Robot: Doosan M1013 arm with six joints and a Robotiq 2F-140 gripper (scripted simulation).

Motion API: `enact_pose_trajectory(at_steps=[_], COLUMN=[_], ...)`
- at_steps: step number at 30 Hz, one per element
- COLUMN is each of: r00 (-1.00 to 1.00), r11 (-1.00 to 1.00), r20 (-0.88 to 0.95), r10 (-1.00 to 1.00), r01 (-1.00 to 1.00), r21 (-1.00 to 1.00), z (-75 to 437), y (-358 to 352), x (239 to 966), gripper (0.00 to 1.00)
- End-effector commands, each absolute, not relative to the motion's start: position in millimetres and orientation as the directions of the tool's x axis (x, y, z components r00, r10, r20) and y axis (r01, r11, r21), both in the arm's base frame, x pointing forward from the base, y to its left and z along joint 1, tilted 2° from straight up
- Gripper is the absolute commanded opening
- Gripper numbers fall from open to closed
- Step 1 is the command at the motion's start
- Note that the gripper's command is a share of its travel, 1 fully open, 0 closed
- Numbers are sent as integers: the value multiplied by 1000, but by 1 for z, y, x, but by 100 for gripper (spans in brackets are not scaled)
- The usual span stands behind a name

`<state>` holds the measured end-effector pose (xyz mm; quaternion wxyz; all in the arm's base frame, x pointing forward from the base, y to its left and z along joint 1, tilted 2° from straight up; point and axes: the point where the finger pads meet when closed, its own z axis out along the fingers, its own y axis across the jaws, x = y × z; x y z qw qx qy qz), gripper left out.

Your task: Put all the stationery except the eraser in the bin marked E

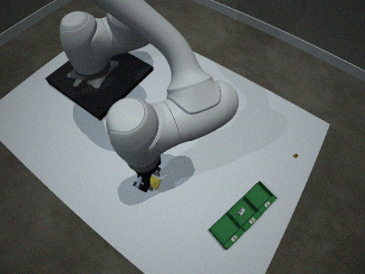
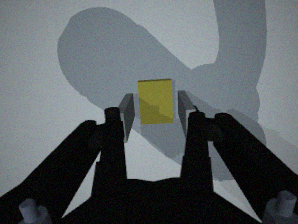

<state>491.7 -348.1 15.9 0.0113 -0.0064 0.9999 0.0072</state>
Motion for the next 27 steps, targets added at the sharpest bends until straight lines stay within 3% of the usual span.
enact_pose_trajectory(at_steps=[1, 16, 17, 27], r00=[-1000, -1000, -1000, -1000], r11=[1000, 1000, 1000, 1000], r20=[-23, -23, -23, -23], r10=[-13, -13, -13, -13], r01=[-13, -13, -13, -13], r21=[14, 14, 14, 14], z=[13, 9, 9, 9], y=[-348, -348, -348, -348], x=[492, 492, 492, 492], gripper=[40, 40, 29, 29])
